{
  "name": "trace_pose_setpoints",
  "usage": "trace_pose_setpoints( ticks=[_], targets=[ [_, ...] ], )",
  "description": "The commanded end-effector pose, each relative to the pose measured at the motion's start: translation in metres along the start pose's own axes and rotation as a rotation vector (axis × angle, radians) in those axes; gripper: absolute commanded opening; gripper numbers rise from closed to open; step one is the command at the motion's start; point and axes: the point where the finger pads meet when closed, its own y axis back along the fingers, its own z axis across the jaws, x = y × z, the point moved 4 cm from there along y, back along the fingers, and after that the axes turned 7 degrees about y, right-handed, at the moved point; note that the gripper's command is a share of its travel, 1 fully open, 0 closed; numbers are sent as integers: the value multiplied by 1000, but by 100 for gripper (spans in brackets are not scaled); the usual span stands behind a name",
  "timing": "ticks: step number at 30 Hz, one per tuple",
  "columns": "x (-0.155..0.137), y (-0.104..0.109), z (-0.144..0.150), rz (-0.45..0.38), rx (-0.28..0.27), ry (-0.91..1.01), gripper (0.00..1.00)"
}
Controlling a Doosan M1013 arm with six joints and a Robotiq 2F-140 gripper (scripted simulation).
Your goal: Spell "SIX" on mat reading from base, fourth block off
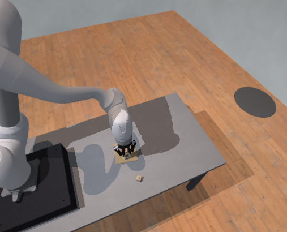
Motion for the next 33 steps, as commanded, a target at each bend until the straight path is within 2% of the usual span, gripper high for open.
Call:
trace_pose_setpoints(
  ticks=[1, 17, 33],
  targets=[
    [-3, -3, 0, -2, -2, -8, 13],
    [-3, -3, 0, -2, -2, -8, 25],
    [-3, 2, 0, -2, -2, -8, 25]
  ],
)
